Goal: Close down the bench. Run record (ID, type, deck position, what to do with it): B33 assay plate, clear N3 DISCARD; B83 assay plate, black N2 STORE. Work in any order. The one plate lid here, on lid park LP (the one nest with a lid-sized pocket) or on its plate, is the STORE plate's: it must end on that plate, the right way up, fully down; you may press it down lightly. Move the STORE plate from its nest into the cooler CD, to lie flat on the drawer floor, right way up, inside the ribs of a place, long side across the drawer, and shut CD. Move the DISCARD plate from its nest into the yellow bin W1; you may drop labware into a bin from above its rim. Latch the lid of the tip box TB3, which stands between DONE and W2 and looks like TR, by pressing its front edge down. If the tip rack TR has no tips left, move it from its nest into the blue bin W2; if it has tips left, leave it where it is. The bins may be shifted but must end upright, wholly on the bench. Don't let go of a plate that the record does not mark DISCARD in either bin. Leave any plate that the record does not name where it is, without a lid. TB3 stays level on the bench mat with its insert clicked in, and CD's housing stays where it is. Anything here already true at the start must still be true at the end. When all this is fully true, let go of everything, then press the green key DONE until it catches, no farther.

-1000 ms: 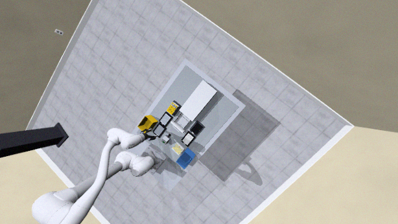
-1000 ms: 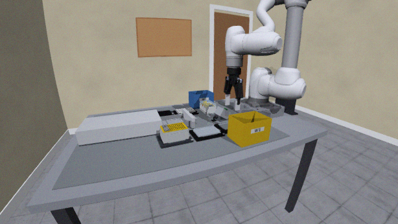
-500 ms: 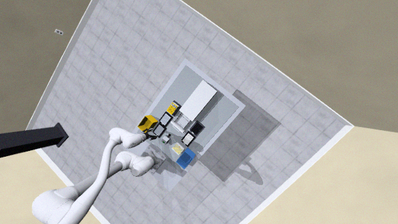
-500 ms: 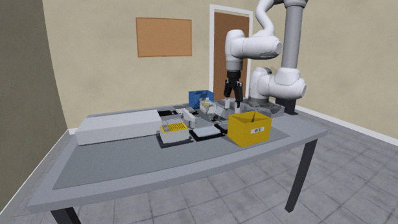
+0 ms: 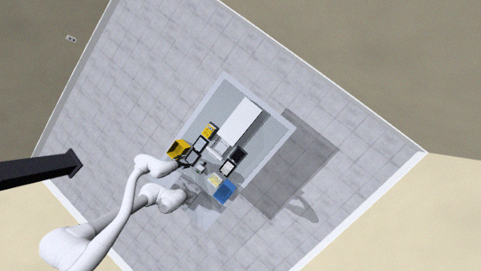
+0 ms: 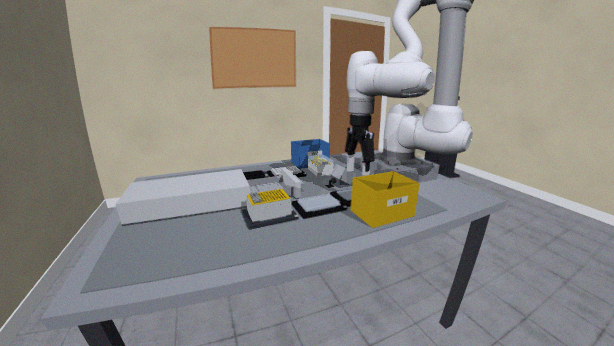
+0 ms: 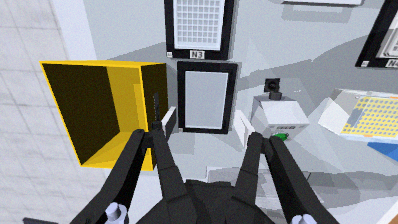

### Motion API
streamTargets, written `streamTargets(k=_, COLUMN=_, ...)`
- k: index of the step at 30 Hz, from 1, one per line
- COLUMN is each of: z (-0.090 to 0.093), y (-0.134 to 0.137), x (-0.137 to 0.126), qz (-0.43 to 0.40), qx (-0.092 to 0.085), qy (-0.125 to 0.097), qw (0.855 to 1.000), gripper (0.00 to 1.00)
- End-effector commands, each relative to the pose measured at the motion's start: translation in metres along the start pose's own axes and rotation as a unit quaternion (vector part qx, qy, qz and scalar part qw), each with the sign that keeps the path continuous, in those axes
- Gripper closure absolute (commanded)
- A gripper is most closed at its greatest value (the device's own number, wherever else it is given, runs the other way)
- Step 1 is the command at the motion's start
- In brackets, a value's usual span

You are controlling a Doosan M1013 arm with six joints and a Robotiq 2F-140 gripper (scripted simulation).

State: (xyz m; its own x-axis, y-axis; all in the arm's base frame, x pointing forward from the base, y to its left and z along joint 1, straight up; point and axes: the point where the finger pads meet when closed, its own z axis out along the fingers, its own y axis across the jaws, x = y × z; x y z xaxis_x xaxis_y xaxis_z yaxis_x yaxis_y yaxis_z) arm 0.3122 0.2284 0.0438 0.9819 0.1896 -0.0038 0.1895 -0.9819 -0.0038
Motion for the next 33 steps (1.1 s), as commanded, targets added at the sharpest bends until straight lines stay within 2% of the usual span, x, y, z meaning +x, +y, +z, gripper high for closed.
streamTargets(k=1, z=0.005, y=0.0, x=0.0, qz=0.0, qx=0.0, qy=0.0, qw=1.0, gripper=0.34)
streamTargets(k=33, z=0.042, y=0.0, x=0.0, qz=0.0, qx=0.0, qy=0.0, qw=1.0, gripper=0.34)
